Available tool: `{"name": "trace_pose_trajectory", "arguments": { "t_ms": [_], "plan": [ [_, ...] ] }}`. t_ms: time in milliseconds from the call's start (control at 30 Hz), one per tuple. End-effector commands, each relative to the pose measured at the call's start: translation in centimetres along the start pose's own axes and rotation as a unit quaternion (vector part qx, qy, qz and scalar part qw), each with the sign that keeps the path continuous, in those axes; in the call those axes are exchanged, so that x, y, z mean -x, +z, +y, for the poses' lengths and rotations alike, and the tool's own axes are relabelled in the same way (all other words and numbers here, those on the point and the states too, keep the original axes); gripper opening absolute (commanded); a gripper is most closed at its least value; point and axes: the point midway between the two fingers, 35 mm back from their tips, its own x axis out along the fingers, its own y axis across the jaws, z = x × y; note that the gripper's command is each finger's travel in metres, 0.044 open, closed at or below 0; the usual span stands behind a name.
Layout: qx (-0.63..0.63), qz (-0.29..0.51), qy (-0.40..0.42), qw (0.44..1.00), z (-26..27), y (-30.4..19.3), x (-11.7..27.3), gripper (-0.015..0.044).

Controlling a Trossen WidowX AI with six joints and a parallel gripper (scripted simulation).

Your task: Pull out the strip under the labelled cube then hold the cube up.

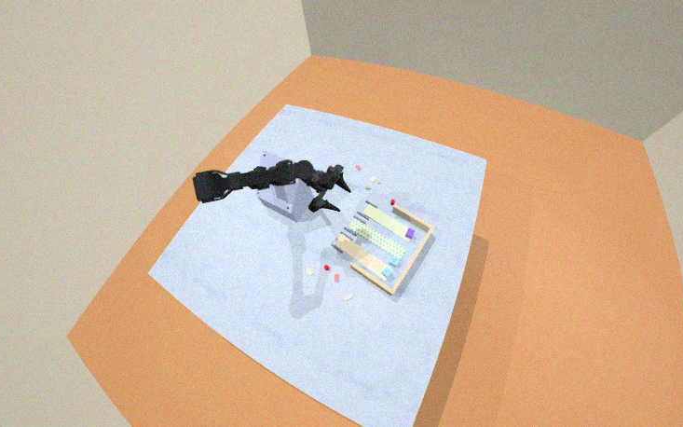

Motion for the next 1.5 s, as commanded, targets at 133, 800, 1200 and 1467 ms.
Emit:
{"name": "trace_pose_trajectory", "arguments": {
  "t_ms": [133,800,1200,1467],
  "plan": [
    [0.016,0.01,-0.014,1.0,-0.4,-0.6,-0.1,0.04],
    [-0.065,0.381,-0.057,0.92,-6.6,-5.2,-9.7,0.0],
    [-0.078,0.462,-0.068,0.881,-8.4,-6.7,-9.8,0.0],
    [-0.078,0.462,-0.068,0.881,-8.4,-6.8,-9.9,0.0]
  ]
}}
